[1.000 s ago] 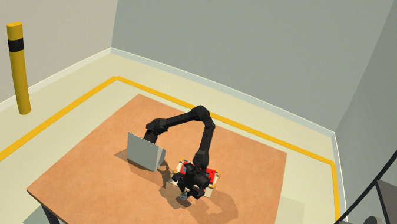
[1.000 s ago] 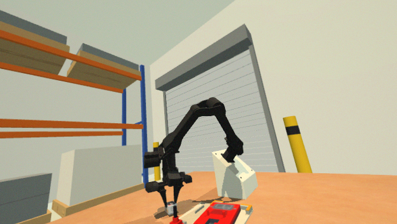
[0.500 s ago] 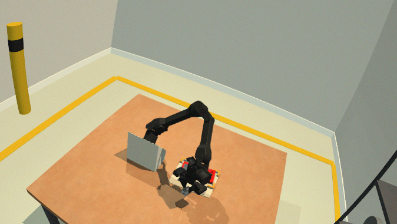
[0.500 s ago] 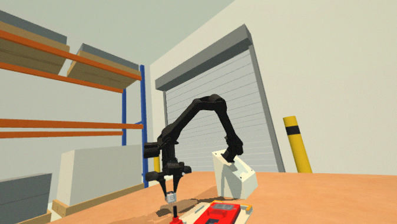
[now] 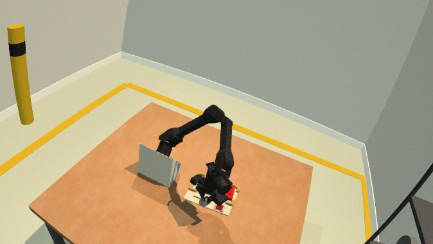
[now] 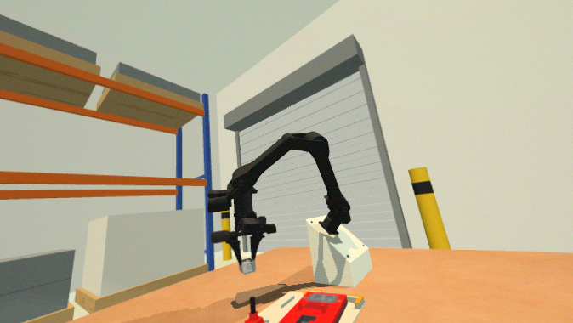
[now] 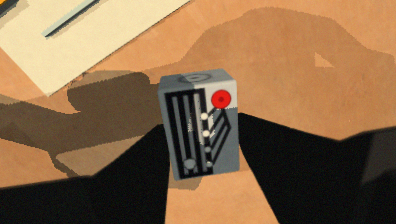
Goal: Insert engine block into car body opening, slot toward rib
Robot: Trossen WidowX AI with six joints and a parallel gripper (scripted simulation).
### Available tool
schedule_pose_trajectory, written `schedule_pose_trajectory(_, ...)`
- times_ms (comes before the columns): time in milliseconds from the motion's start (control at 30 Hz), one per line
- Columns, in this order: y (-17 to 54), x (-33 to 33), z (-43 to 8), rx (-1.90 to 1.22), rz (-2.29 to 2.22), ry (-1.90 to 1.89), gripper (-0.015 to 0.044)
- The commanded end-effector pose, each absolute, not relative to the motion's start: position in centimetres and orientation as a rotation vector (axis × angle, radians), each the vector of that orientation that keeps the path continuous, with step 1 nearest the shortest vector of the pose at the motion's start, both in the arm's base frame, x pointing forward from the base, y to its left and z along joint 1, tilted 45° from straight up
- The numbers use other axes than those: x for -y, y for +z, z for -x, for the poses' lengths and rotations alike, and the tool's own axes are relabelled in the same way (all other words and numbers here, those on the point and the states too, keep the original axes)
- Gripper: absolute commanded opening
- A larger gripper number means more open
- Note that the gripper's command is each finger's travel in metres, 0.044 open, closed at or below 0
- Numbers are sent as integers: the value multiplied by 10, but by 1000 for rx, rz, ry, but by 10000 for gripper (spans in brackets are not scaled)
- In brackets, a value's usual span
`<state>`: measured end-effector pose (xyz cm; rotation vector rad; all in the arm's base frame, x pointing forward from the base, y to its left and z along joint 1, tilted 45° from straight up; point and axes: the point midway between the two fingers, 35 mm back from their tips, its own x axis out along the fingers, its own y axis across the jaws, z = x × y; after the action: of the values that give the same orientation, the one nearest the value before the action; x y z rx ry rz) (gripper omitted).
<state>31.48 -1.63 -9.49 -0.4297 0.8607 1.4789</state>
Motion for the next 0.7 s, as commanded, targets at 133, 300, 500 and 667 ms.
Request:
schedule_pose_trajectory(133,-73,31,-315,-855,440,1490,0)
schedule_pose_trajectory(300,-68,32,-316,-863,434,1487,0)
schedule_pose_trajectory(500,-62,18,-321,-927,381,1440,0)
schedule_pose_trajectory(667,-57,5,-325,-980,334,1399,0)
